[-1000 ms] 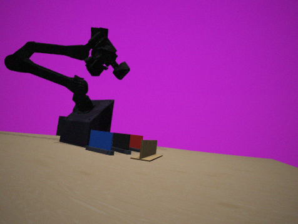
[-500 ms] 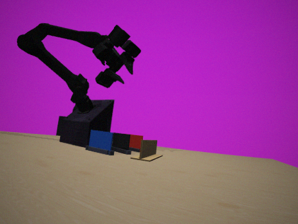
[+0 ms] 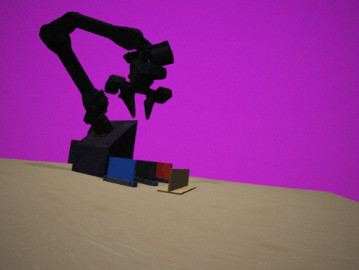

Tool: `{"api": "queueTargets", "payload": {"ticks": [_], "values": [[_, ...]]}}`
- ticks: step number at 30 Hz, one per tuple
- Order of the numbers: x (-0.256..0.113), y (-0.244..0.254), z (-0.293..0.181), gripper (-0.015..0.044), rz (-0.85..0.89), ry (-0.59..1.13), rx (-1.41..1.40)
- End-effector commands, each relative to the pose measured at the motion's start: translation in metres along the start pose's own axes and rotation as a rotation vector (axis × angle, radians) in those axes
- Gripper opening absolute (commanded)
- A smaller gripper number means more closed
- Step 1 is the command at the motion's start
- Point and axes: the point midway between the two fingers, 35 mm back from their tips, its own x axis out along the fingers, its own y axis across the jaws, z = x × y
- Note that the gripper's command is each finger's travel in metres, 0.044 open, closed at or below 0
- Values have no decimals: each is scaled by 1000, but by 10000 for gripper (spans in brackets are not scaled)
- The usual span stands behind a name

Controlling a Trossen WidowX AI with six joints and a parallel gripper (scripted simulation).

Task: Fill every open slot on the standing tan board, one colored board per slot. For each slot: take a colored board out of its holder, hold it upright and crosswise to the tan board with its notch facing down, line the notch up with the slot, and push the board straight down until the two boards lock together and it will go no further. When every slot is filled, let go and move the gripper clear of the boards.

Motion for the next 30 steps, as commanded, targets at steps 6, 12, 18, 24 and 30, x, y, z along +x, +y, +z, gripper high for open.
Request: {"api": "queueTargets", "payload": {"ticks": [6, 12, 18, 24, 30], "values": [[10, -13, -10, 185, -32, 246, -439], [13, -13, -10, 185, -31, 246, -439], [75, -18, -25, 185, -34, 244, -439], [76, -16, -27, 185, -34, 244, -439], [90, -17, -30, 185, -35, 244, -439]]}}
